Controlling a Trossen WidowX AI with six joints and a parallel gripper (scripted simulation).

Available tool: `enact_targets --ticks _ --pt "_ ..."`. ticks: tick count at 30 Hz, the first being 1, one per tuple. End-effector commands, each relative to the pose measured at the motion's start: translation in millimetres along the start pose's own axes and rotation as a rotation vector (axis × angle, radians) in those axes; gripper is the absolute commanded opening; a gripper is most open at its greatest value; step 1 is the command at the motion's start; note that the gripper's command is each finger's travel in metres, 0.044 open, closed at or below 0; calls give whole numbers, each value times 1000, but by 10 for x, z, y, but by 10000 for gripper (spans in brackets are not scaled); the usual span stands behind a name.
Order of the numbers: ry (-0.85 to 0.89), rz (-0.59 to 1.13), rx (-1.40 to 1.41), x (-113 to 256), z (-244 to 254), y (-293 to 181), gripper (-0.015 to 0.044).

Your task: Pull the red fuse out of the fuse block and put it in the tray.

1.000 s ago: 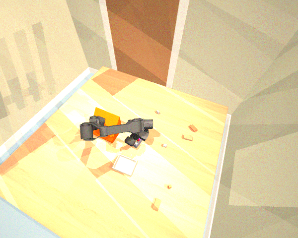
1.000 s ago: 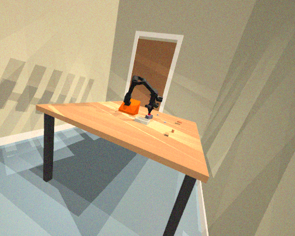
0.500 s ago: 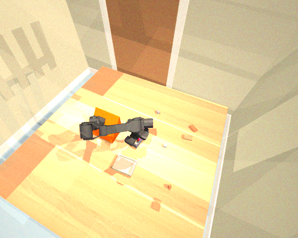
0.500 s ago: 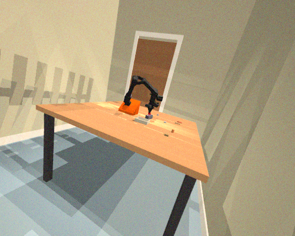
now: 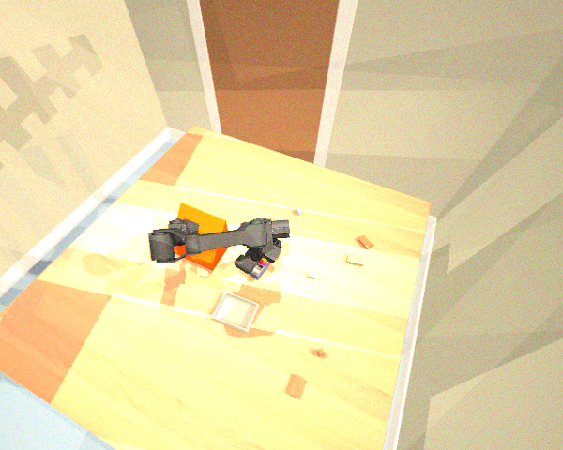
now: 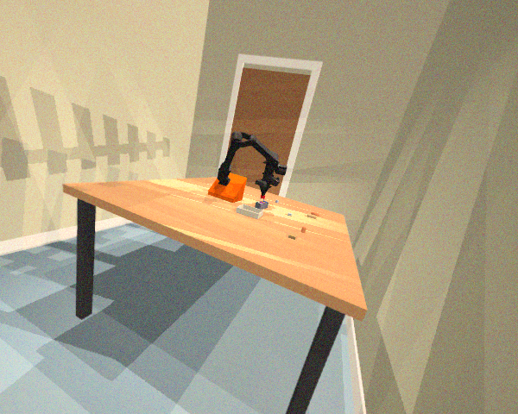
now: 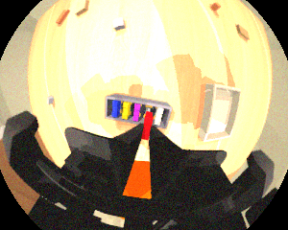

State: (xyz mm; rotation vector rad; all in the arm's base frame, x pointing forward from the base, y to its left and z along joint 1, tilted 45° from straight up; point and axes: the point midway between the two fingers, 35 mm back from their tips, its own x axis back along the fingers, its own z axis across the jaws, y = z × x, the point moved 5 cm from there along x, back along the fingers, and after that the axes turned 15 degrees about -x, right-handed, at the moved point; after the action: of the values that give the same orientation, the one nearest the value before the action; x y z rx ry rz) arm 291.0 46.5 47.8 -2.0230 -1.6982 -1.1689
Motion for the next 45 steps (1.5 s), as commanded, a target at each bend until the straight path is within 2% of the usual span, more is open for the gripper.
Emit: enact_targets --ticks 1,8,20,31,45 --pt "4 4 -4 76 -1 0 0" --pt "8 6 -4 104 -85 73 0" --pt "20 7 -2 105 -869 543 0" --pt "-3 0 -5 102 -1659 742 0" --pt "-3 0 -5 14 -1669 748 0"
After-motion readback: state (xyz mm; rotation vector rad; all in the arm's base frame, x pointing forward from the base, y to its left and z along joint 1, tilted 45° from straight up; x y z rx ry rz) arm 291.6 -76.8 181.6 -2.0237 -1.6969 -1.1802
